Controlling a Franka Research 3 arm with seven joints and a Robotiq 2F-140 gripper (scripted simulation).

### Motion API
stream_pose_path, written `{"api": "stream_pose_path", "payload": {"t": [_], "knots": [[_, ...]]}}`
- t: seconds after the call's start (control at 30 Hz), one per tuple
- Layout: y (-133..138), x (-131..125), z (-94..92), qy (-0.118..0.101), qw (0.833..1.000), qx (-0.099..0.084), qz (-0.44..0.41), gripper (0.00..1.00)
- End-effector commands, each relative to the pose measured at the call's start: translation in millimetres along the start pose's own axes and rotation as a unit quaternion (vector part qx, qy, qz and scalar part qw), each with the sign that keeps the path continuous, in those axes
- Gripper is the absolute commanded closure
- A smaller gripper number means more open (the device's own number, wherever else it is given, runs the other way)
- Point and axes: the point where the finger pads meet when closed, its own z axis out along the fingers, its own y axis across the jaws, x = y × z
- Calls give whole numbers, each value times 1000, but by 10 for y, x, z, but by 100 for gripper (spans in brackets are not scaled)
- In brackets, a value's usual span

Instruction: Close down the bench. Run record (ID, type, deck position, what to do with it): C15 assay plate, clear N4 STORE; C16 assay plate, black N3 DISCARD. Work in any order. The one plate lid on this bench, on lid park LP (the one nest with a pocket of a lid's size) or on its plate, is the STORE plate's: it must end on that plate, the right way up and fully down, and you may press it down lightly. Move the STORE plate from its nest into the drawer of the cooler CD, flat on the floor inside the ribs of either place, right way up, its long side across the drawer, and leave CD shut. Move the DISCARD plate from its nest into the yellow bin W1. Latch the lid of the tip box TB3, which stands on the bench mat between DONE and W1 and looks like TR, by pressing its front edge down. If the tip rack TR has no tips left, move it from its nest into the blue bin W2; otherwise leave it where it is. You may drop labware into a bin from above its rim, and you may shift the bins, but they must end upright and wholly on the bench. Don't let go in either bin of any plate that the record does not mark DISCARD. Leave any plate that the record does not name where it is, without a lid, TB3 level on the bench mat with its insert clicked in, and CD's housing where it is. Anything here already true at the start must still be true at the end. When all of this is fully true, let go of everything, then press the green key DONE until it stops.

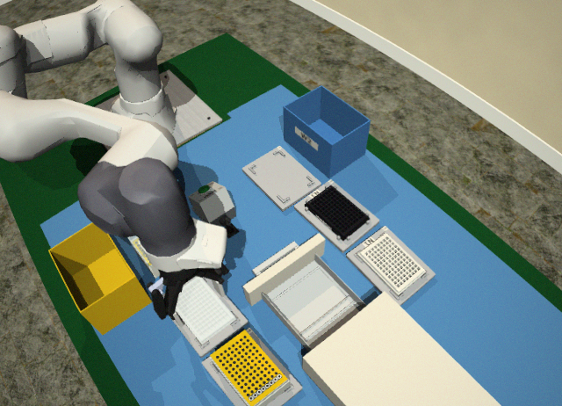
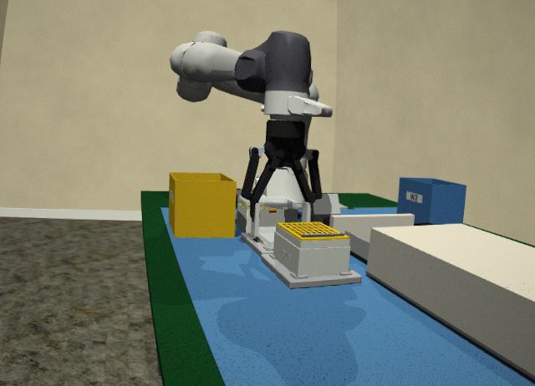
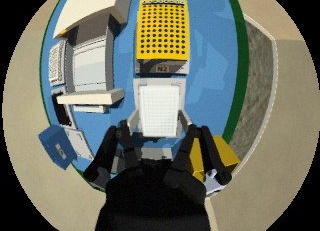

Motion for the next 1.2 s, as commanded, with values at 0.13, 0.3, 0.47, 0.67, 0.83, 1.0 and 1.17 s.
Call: {"api": "stream_pose_path", "payload": {"t": [0.13, 0.3, 0.47, 0.67, 0.83, 1.0, 1.17], "knots": [[-9, 10, 8, 1, 1000, 0, 1, 34], [-9, 10, 8, 1, 1000, 0, 1, 34], [-9, 10, 8, 1, 1000, 0, 1, 34], [-9, 10, 8, 1, 1000, 0, 1, 34], [-9, 10, -19, 1, 1000, 0, 1, 34], [-9, 10, -85, 1, 1000, 0, 1, 34], [-9, 9, -139, 1, 1000, 0, 1, 34]]}}
